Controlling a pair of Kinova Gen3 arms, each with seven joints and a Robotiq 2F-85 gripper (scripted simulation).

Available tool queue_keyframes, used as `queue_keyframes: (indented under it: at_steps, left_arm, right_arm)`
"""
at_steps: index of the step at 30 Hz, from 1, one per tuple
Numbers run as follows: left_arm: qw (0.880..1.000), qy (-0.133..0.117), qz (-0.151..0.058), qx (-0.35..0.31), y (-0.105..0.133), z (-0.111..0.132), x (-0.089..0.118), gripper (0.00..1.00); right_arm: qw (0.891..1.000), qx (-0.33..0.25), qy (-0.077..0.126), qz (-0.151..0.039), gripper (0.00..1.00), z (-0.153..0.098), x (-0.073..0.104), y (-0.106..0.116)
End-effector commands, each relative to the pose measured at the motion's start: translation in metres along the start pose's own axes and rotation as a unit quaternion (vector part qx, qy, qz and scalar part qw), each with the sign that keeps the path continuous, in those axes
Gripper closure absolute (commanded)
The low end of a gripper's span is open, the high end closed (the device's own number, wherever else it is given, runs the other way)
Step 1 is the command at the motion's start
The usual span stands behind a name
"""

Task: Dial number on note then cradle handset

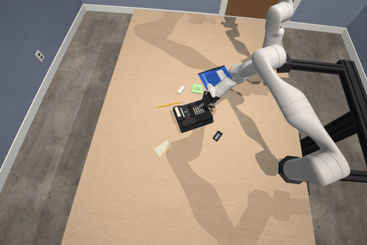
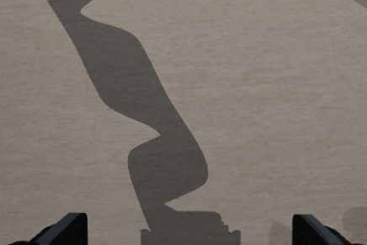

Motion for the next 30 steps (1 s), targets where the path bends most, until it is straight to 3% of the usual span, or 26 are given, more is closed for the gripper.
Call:
queue_keyframes:
  at_steps: [1, 4, 19, 30]
  left_arm:
    - [1.0, 0.001, 0.0, 0.001, 0.003, 0.0, -0.005, 0.985]
    - [1.0, 0.001, 0.0, 0.001, 0.004, 0.0, -0.006, 0.985]
    - [1.0, 0.001, 0.0, 0.001, 0.008, -0.001, -0.011, 0.985]
    - [1.0, 0.001, 0.0, 0.001, 0.01, -0.001, -0.014, 0.985]
  right_arm:
    - [1.0, 0.005, -0.007, -0.003, 0.002, -0.017, 0.01, 0.0]
    - [1.0, 0.007, -0.009, -0.004, 0.002, -0.023, 0.013, 0.0]
    - [0.998, 0.029, -0.051, -0.009, 0.002, -0.109, 0.059, -0.014]
    - [0.997, 0.036, -0.067, -0.008, 0.002, -0.137, 0.075, -0.023]
Point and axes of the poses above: on each arm, the point where the finger pads meet when closed, its own x axis back along the fingers, its own z axis across the jaws, y = z × x, the point moved 3 cm from there along x, back along the fingers, and after that the axes turned 15 degrees about x, right-handed, at the moved point
